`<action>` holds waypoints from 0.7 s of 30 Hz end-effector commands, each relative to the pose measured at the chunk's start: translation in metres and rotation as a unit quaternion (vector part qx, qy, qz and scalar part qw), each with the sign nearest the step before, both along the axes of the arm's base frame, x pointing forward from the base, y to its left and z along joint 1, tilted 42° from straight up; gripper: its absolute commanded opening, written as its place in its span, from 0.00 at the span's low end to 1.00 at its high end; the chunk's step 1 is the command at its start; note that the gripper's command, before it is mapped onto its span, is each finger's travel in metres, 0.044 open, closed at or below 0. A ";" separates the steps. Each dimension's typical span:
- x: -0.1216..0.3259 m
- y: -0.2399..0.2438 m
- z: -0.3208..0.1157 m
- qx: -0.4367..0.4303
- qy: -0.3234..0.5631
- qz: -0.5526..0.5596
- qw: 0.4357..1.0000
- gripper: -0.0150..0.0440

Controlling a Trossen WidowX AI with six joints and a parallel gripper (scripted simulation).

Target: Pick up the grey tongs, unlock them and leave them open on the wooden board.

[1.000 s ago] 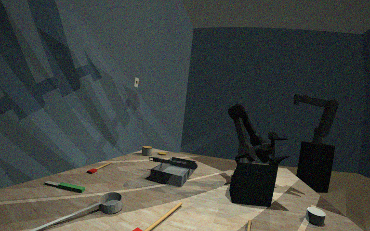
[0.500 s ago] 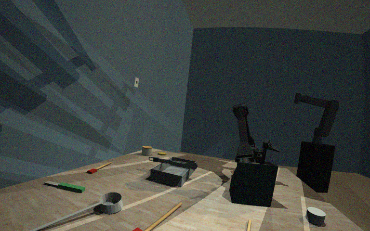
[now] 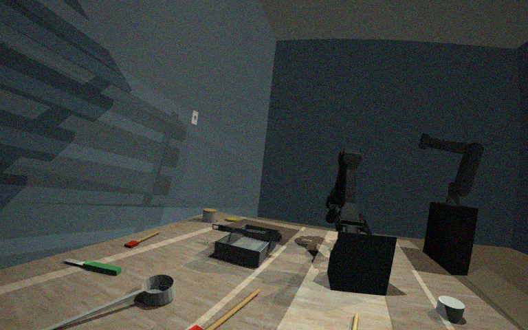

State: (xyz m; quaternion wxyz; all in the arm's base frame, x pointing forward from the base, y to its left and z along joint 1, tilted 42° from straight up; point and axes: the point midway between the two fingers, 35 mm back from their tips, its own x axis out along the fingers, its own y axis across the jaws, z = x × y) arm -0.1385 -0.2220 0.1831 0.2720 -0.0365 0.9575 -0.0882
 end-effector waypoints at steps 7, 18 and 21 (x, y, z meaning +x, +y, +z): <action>0.109 -0.058 0.012 -0.185 -0.116 0.095 0.971 1.00; 0.254 -0.065 0.018 -0.261 -0.265 0.185 0.910 1.00; 0.297 -0.054 0.016 -0.258 -0.307 0.212 0.891 1.00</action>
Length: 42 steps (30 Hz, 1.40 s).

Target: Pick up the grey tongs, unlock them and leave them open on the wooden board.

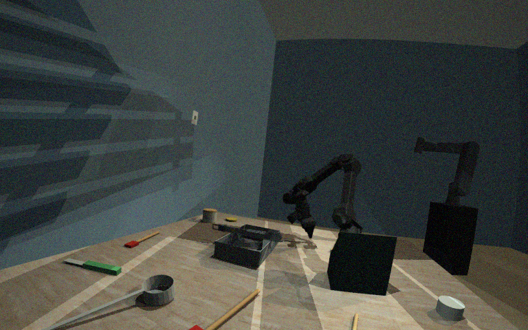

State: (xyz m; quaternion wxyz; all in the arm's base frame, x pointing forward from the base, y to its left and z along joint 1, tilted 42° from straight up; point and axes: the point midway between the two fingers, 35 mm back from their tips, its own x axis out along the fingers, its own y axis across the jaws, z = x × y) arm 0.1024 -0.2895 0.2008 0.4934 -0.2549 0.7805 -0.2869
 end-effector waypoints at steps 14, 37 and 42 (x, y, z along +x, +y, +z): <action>0.217 0.115 -0.036 0.027 -0.203 0.122 0.971 1.00; 0.245 0.152 -0.087 0.010 -0.230 0.006 0.973 1.00; 0.245 0.150 -0.089 0.010 -0.230 0.006 0.973 1.00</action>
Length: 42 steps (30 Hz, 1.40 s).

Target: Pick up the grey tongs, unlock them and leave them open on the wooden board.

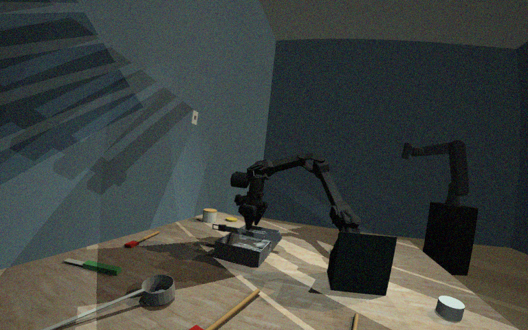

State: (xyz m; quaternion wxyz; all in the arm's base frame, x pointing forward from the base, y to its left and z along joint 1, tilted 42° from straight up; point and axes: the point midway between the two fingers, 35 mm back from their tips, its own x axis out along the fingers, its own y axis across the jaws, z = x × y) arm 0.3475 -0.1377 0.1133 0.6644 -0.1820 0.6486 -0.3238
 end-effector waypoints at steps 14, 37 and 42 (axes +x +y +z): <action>0.000 -0.017 -0.018 -0.003 -0.001 -0.002 1.000 1.00; -0.003 -0.042 -0.046 -0.004 -0.001 -0.002 1.000 1.00; -0.004 -0.047 -0.050 -0.004 -0.001 -0.002 1.000 1.00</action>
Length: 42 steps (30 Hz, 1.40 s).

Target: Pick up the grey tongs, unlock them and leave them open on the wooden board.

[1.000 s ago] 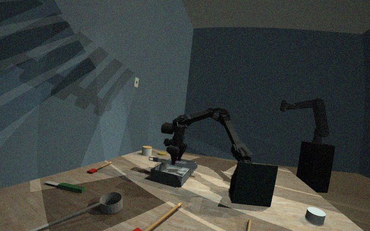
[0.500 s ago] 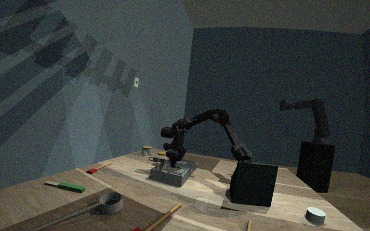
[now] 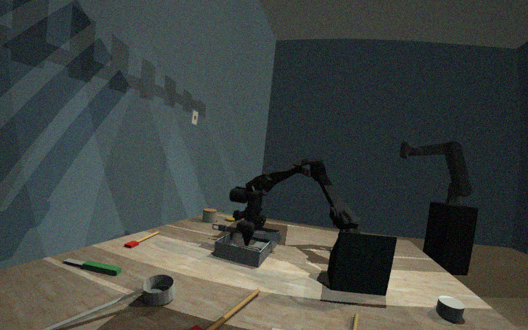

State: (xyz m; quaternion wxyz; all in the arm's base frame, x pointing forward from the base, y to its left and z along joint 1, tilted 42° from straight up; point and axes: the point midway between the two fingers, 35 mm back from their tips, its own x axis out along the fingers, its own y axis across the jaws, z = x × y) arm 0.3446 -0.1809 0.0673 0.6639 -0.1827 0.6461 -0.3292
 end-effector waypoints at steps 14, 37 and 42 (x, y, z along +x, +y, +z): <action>-0.001 -0.002 -0.002 0.000 0.000 0.000 1.000 0.47; 0.004 0.016 0.017 0.002 0.000 0.000 1.000 0.00; 0.005 0.061 0.066 0.003 0.001 0.001 1.000 0.00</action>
